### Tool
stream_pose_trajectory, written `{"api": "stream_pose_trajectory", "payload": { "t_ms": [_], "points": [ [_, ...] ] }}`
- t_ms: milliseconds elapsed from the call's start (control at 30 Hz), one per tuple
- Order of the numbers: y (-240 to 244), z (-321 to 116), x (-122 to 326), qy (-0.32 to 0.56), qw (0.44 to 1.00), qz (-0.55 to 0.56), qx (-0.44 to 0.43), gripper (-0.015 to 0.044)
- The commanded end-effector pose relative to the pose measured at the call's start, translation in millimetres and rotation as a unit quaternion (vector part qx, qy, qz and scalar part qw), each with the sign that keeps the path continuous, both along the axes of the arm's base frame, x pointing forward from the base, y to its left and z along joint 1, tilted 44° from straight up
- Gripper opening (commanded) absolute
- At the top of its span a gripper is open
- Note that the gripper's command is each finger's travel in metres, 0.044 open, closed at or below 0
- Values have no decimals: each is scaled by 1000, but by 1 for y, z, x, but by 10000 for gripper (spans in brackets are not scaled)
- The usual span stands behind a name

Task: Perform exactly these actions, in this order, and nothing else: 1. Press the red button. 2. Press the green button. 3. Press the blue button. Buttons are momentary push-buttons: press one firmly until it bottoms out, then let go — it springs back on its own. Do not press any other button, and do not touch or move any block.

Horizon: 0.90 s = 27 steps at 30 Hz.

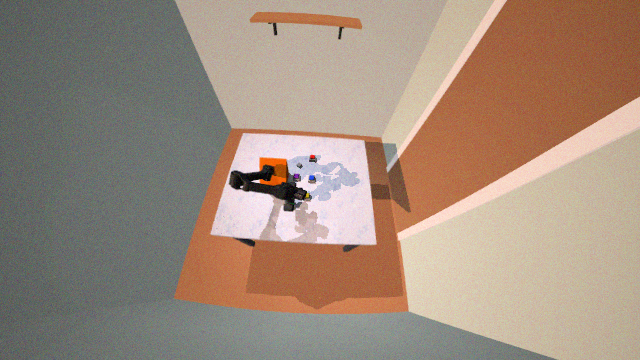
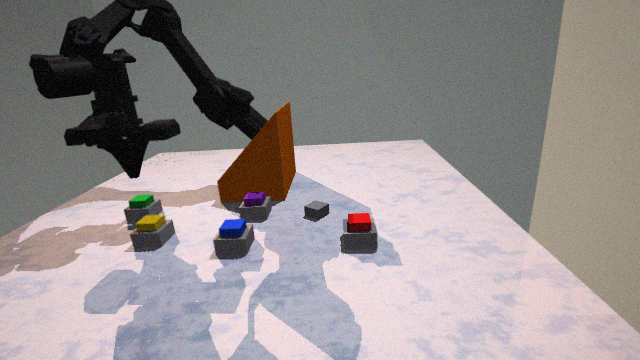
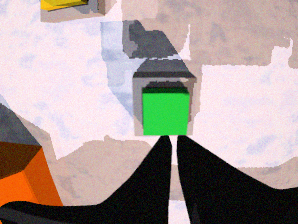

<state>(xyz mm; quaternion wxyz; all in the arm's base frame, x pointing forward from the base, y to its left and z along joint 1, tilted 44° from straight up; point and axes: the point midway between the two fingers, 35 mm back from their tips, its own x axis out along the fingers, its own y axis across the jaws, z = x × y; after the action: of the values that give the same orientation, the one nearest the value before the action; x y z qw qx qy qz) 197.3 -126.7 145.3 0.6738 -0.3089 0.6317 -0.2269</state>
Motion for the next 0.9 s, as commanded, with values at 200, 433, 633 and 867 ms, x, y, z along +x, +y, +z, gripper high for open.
{"api": "stream_pose_trajectory", "payload": {
  "t_ms": [200,433,633,867],
  "points": [
    [-15,-15,0,2,1000,2,-1,20],
    [-23,-23,1,2,1000,2,0,20],
    [-30,-30,2,2,1000,2,-1,20],
    [-35,-35,2,2,1000,2,-2,20]
  ]
}}
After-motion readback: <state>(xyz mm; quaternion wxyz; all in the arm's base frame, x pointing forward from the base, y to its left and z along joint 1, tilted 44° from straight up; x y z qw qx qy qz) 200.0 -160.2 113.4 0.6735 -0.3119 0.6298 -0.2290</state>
